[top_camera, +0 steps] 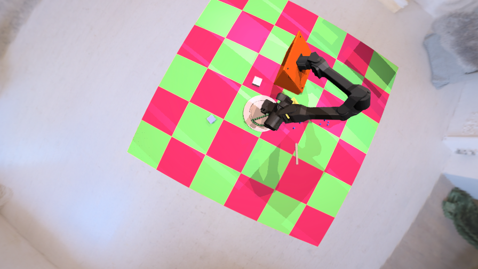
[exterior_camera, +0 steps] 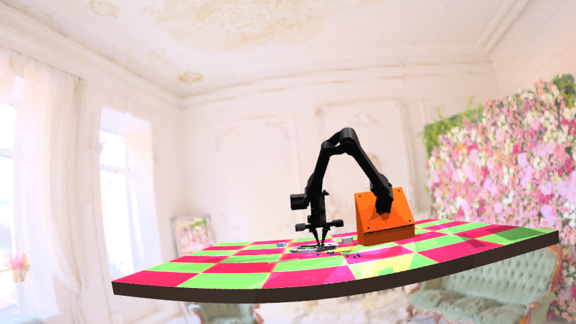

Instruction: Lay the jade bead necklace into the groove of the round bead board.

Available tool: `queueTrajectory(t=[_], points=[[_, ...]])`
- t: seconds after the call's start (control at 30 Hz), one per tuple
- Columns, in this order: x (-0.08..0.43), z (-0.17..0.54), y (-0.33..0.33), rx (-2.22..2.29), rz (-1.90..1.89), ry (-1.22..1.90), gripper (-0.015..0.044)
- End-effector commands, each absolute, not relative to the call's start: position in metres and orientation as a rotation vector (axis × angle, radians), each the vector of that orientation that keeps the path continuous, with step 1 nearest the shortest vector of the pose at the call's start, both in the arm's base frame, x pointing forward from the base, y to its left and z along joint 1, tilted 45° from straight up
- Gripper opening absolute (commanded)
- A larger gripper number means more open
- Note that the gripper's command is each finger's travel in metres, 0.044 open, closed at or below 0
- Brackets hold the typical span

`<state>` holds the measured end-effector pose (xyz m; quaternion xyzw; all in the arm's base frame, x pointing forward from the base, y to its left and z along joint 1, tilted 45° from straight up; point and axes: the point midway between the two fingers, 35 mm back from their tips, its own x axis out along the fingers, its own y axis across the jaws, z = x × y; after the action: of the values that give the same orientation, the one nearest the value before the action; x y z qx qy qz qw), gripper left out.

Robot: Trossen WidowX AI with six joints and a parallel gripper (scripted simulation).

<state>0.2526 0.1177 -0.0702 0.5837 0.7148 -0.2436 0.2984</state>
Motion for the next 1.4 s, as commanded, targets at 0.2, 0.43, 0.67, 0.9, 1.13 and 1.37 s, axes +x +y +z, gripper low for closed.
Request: queueTrajectory(t=[0.2,0.43,0.67,0.9,1.13,1.37], points=[[0.25,-0.07,0.121,1.55,-0.644,1.913,0.0],[0.25,-0.07,0.121,1.55,-0.644,1.913,0.0],[0.252,-0.07,0.118,1.55,-0.647,1.9,0.0184],[0.252,-0.069,0.117,1.55,-0.647,1.902,0.0368],[0.252,-0.063,0.11,1.549,-0.647,1.911,0.044],[0.252,-0.061,0.109,1.55,-0.645,1.912,0.044]])
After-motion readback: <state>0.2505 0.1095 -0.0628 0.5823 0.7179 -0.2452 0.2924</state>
